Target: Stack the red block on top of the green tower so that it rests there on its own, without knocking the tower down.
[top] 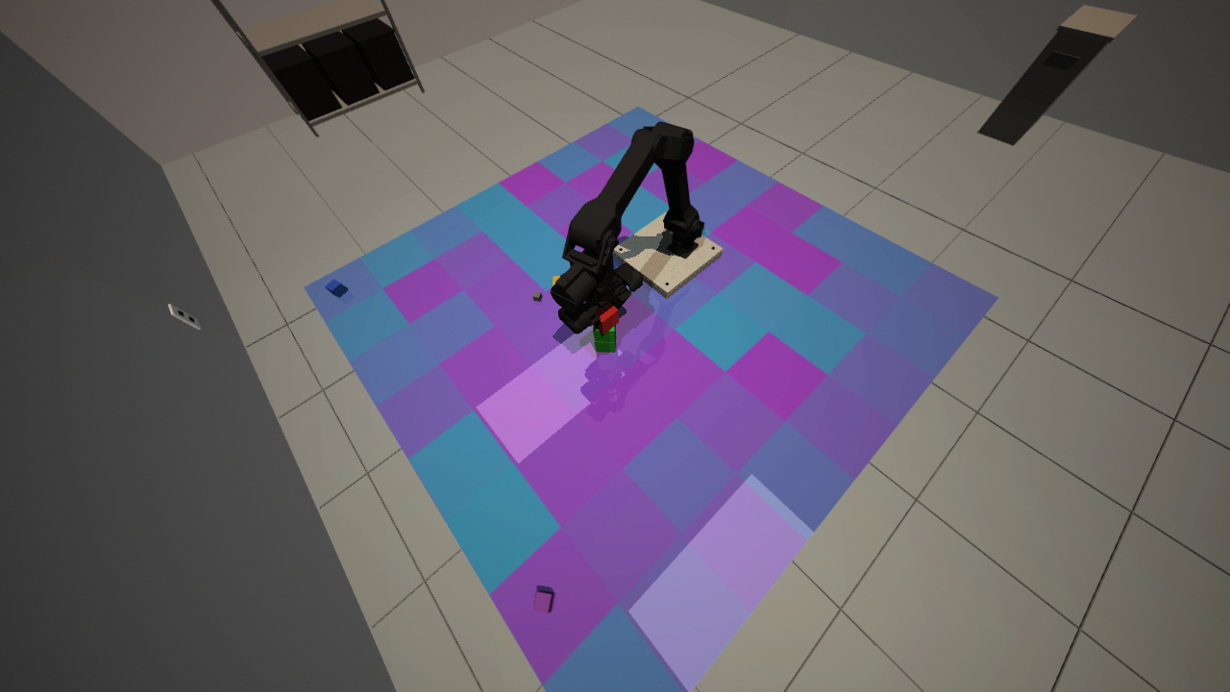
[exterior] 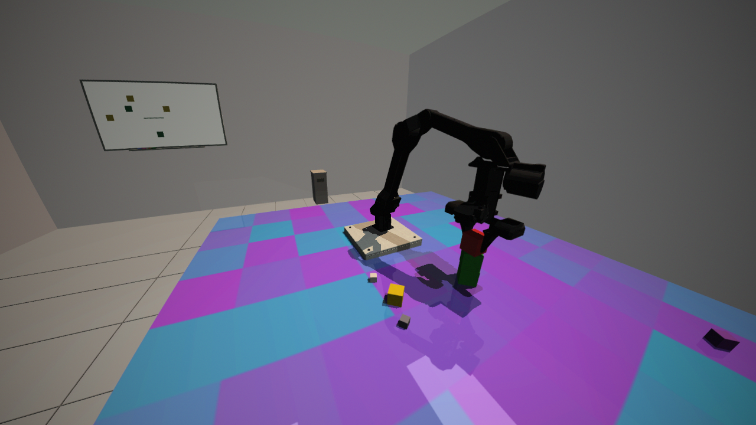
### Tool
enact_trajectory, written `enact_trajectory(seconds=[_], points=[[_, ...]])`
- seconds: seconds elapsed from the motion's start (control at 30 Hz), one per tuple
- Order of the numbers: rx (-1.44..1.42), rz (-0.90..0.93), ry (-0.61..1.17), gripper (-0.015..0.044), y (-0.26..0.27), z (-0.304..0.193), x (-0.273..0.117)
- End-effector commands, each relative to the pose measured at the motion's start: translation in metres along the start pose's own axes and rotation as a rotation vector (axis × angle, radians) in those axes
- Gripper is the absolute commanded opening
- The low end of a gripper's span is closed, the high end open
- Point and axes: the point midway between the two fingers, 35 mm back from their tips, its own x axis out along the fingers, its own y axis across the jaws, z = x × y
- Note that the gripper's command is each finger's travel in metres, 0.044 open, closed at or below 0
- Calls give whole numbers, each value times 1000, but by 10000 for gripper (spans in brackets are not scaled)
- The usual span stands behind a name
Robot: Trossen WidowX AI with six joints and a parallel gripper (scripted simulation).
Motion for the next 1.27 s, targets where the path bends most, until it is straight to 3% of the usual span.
enact_trajectory(seconds=[0.0,0.47,1.23], points=[[0,0,0,79,0,0,0],[0,0,0,440,0,0,0],[0,0,0,440,0,0,0]])
